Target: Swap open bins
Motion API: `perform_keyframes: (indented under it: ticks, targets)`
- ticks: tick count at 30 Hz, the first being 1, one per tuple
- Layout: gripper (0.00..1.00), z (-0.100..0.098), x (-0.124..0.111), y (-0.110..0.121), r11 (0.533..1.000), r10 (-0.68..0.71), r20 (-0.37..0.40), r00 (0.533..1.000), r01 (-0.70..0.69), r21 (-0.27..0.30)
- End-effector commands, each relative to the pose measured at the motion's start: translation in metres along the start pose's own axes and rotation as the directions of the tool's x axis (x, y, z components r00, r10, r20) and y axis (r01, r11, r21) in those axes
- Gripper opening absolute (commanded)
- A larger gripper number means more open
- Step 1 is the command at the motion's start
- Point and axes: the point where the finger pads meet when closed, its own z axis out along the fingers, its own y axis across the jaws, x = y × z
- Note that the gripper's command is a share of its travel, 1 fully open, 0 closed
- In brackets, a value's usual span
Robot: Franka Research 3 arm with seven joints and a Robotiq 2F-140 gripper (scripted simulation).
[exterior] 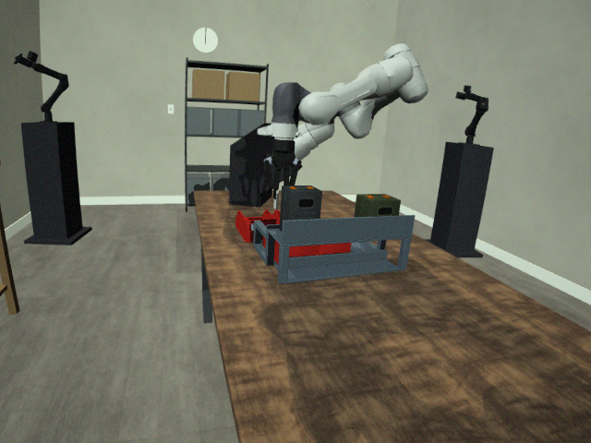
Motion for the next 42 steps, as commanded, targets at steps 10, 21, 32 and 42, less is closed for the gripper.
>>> perform_keyframes:
  ticks: [10, 21, 32, 42]
  targets:
    - [0.15, 0.001, 0.000, 0.000, 1.000, -0.004, 0.000, 1.000, 0.004, 0.001]
    - [0.15, 0.005, 0.000, 0.000, 1.000, -0.004, 0.000, 1.000, 0.004, 0.001]
    - [0.15, 0.019, 0.000, 0.000, 1.000, -0.004, 0.000, 1.000, 0.004, 0.001]
    - [0.15, 0.032, 0.000, 0.000, 1.000, -0.004, 0.000, 1.000, 0.004, 0.001]
